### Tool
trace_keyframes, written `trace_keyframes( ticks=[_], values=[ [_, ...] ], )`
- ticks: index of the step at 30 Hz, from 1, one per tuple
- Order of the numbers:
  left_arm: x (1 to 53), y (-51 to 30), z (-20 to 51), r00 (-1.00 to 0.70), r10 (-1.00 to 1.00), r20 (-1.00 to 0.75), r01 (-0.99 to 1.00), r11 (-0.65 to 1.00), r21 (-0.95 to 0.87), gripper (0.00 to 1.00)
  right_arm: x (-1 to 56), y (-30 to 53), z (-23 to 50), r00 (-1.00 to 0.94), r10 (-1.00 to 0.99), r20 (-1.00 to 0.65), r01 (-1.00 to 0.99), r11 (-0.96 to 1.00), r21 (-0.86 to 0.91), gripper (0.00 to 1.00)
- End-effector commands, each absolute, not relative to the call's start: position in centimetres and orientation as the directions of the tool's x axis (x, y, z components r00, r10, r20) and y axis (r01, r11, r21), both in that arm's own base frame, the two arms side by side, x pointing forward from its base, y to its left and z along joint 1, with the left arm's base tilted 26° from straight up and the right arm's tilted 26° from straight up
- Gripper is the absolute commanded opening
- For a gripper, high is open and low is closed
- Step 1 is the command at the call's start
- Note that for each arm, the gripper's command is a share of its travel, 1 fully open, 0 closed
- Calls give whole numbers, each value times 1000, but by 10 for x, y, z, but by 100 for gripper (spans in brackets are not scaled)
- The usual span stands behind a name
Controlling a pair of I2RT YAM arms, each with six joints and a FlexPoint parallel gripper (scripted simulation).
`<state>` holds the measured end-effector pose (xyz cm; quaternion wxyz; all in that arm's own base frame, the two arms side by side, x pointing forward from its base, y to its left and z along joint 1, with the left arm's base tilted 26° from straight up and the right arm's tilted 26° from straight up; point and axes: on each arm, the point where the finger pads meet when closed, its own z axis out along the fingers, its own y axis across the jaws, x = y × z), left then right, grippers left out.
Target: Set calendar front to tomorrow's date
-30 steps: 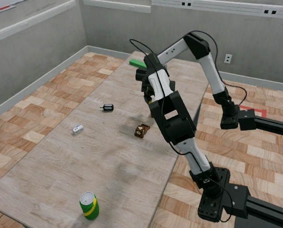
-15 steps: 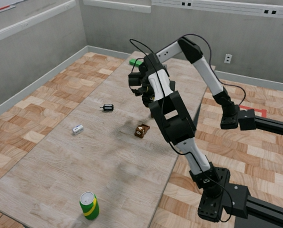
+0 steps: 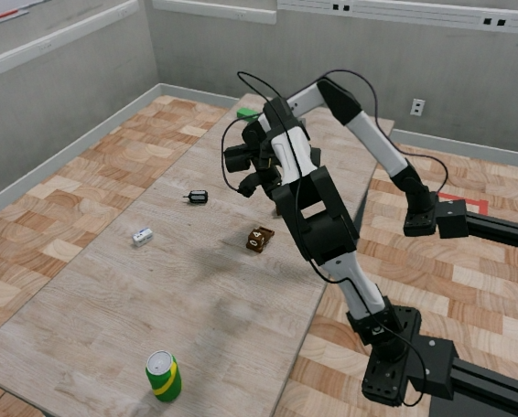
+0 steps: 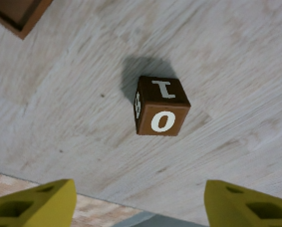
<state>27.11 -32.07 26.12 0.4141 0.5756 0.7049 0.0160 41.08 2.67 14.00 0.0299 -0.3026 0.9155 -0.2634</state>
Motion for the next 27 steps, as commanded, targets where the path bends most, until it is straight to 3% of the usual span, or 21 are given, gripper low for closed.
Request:
trace_keyframes(
  ticks=[1,8,13,20,27],
  values=[
    [270,-322,266,12,818,-575,796,340,501,100,411,27,144,-670,-692,269,-712,495,-499,66],
    [270,-322,266,12,818,-575,796,340,501,100,414,44,143,-402,-799,447,-874,190,-447,66],
    [270,-322,266,12,818,-575,796,340,501,100,411,49,155,-355,-815,458,-882,129,-453,66],
    [270,-324,269,58,786,-615,817,317,482,100,409,49,152,-386,-818,427,-873,175,-455,66],
    [282,-311,269,147,689,-710,861,264,434,100,410,43,143,-631,-750,199,-727,482,-489,66]
  ],
)
